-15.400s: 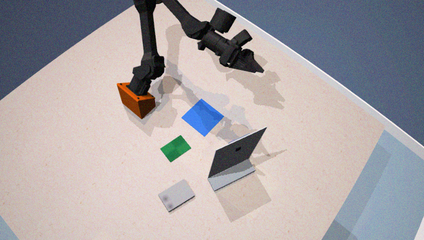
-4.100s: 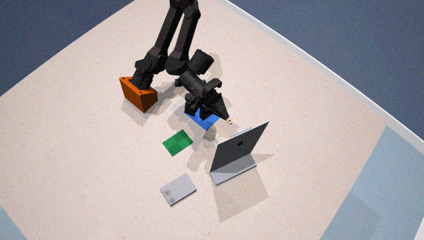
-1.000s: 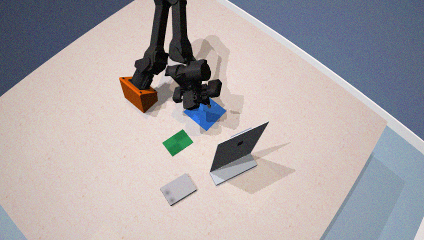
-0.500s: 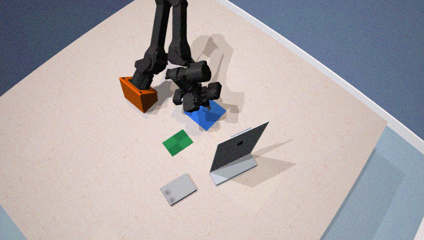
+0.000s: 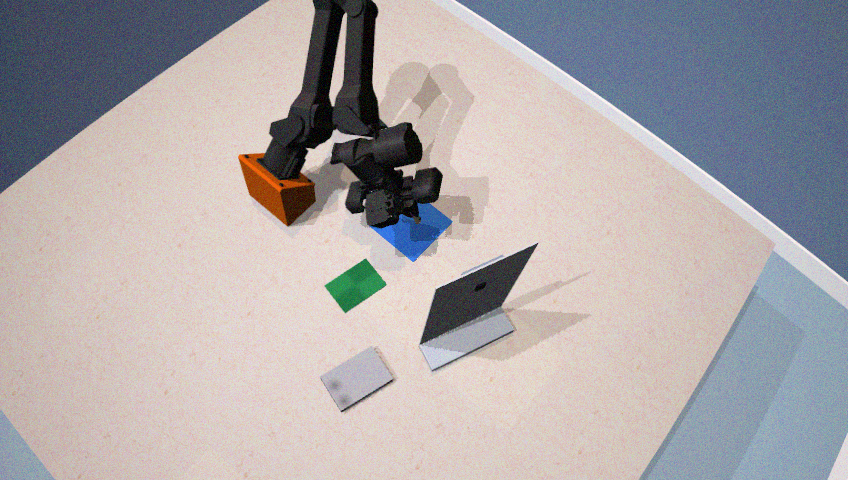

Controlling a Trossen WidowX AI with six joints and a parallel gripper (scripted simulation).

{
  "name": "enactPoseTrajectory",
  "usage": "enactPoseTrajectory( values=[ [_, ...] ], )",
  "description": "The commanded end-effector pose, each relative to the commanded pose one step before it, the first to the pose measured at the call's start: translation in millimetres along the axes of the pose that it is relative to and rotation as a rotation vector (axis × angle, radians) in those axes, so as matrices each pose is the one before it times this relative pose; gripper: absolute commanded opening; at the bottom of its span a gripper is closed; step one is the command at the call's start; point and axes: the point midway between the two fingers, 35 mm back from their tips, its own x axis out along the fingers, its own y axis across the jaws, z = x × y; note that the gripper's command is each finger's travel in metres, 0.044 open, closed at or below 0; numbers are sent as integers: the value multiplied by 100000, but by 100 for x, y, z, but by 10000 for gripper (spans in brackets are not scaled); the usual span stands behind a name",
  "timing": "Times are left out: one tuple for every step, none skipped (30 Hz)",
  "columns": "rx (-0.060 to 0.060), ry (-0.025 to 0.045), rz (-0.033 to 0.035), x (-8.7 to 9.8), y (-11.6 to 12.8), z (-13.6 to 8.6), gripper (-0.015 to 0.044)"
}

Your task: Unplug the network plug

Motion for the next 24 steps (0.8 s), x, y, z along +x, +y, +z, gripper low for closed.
enactPoseTrajectory(
  values=[
    [805,-284,-129,231,-268,37,0],
    [8,14,30,59,-45,-12,0],
    [9,15,32,59,-45,-13,0],
    [10,17,34,58,-45,-14,0],
    [11,18,36,57,-45,-15,0],
    [12,19,38,57,-45,-15,0],
    [13,21,40,56,-45,-16,0],
    [14,22,42,55,-45,-17,0],
    [15,24,44,55,-45,-18,0],
    [15,25,46,54,-45,-19,0],
    [16,27,48,53,-45,-20,0],
    [17,29,50,53,-45,-20,0],
    [18,30,52,52,-45,-21,0],
    [19,32,54,51,-44,-22,0],
    [20,33,56,51,-44,-23,0],
    [21,35,58,50,-44,-24,0],
    [22,37,60,49,-44,-24,0],
    [23,38,61,48,-44,-25,0],
    [24,40,63,48,-44,-26,0],
    [25,42,65,47,-44,-27,0],
    [26,43,67,46,-44,-28,0],
    [27,45,69,45,-44,-28,0],
    [28,47,71,45,-44,-29,0],
    [29,48,72,44,-44,-30,0]
  ],
)
